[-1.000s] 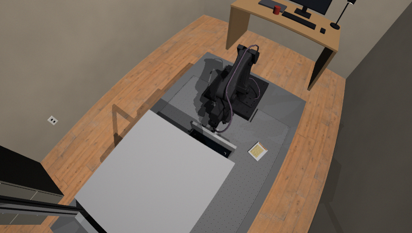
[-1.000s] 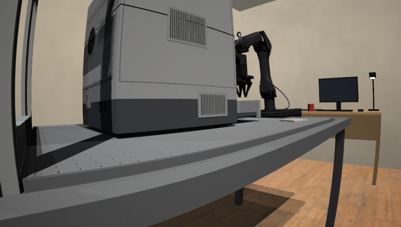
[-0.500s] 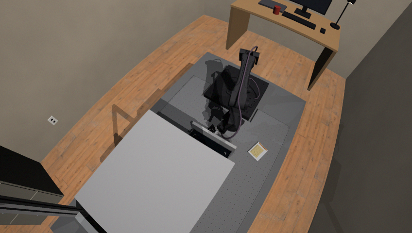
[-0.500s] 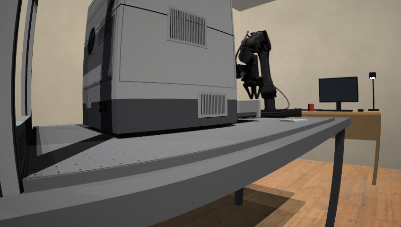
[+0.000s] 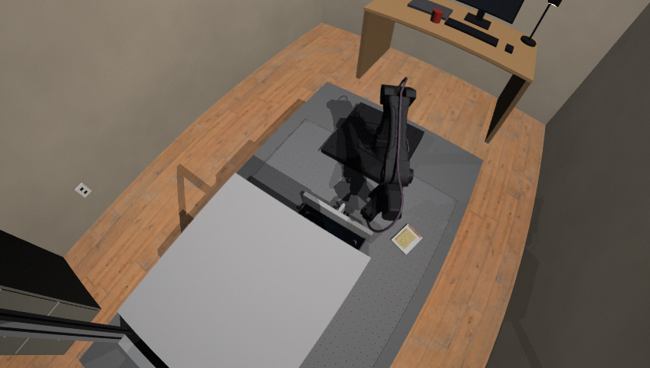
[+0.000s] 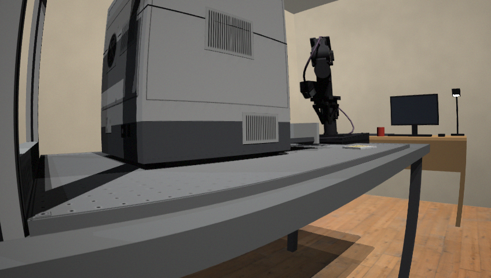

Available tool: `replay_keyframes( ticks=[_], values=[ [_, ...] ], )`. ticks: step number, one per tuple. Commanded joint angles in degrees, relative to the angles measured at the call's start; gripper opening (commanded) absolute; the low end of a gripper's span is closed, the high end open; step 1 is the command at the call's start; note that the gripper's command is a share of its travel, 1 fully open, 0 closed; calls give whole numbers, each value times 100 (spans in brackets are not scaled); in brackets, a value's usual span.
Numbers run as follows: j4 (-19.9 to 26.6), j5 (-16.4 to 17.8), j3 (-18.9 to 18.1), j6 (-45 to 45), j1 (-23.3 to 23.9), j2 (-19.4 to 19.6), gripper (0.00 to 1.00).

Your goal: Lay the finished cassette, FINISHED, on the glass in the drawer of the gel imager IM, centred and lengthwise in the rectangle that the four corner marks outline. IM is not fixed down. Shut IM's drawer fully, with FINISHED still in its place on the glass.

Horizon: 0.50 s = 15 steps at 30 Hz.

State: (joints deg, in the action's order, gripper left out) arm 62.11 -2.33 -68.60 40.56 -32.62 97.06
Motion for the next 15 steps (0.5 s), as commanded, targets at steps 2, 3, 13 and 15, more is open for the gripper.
replay_keyframes(
  ticks=[2, 3, 13, 15],
  values=[
    [-146, -87, -298, 435, -209, 79, 35],
    [-148, -106, -357, 530, -297, 153, 35],
    [-157, -116, -866, 1285, -1055, 740, 35],
    [-118, -121, -996, 1422, -1192, 876, 35]
  ],
)
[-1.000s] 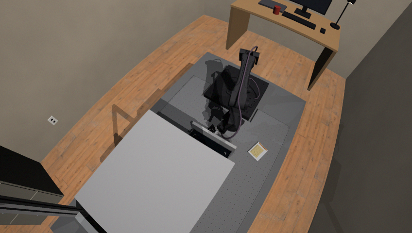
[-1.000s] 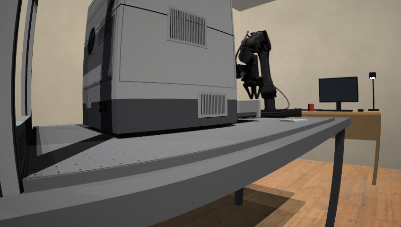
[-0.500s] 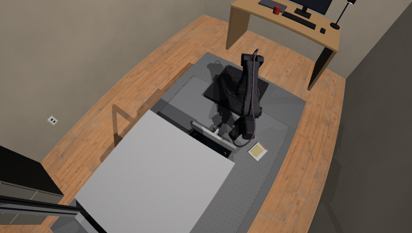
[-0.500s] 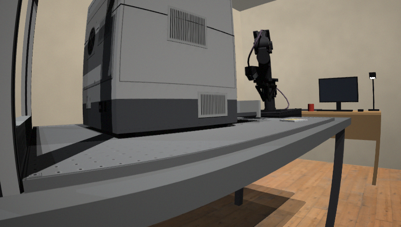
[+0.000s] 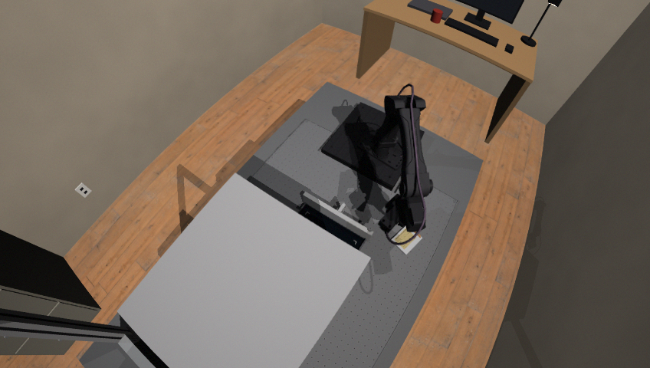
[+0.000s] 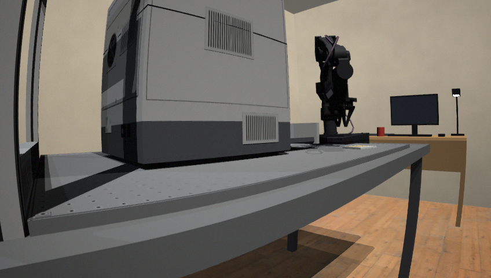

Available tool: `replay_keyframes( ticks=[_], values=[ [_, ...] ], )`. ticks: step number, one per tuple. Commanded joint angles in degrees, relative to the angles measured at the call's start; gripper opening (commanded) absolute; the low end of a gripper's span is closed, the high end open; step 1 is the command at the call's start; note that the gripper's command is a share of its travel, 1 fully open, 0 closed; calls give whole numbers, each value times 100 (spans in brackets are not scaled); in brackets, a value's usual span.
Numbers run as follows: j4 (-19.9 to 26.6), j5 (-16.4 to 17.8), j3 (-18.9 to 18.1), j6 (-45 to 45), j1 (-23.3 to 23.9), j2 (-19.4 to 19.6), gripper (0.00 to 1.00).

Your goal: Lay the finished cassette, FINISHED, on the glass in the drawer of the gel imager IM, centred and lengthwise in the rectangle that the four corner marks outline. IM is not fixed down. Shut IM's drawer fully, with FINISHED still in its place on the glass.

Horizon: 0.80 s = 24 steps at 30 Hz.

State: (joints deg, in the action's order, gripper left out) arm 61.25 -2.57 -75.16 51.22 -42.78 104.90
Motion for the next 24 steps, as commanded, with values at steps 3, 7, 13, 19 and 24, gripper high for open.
replay_keyframes(
  ticks=[3, 7, 13, 19, 24],
  values=[
    [14, -102, -476, 487, -308, 229, 35],
    [63, -109, -710, 682, -499, 450, 35],
    [123, -113, -1199, 1029, -848, 889, 35],
    [181, -123, -1382, 1123, -817, 835, 35],
    [187, -122, -1389, 1123, -918, 840, 35]
  ],
)
